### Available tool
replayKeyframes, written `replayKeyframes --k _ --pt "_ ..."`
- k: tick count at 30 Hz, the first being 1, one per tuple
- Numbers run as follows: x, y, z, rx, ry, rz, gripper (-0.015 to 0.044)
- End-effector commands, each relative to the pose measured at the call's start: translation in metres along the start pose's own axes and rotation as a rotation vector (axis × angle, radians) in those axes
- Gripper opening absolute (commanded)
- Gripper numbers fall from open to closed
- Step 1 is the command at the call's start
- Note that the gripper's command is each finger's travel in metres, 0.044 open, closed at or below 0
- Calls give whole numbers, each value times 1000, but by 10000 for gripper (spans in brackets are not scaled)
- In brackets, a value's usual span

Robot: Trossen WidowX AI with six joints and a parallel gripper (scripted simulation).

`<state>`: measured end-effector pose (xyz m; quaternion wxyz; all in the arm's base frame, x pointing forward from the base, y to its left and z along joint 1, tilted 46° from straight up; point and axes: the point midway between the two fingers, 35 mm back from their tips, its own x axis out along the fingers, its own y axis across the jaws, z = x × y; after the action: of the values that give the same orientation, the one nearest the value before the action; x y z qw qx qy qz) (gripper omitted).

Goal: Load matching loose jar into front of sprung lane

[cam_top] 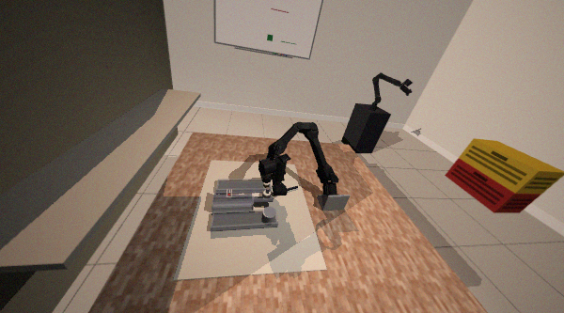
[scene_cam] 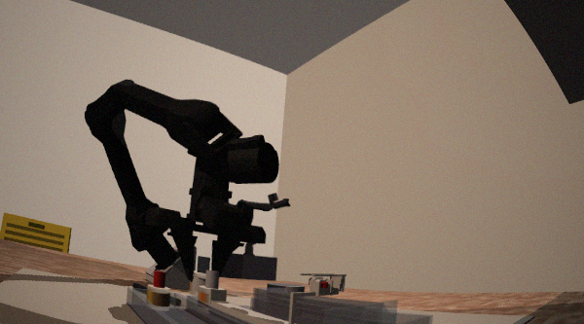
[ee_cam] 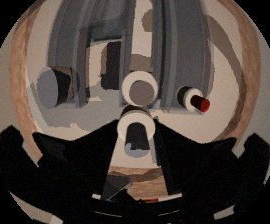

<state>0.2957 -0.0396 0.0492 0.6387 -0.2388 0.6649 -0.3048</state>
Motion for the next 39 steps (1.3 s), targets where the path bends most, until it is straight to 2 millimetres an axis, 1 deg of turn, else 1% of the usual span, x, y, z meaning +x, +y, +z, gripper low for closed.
replayKeyframes --k 1,39 --pt "-1 -2 7 11 -13 -1 0" --pt "-2 -4 24 12 -14 -2 0"
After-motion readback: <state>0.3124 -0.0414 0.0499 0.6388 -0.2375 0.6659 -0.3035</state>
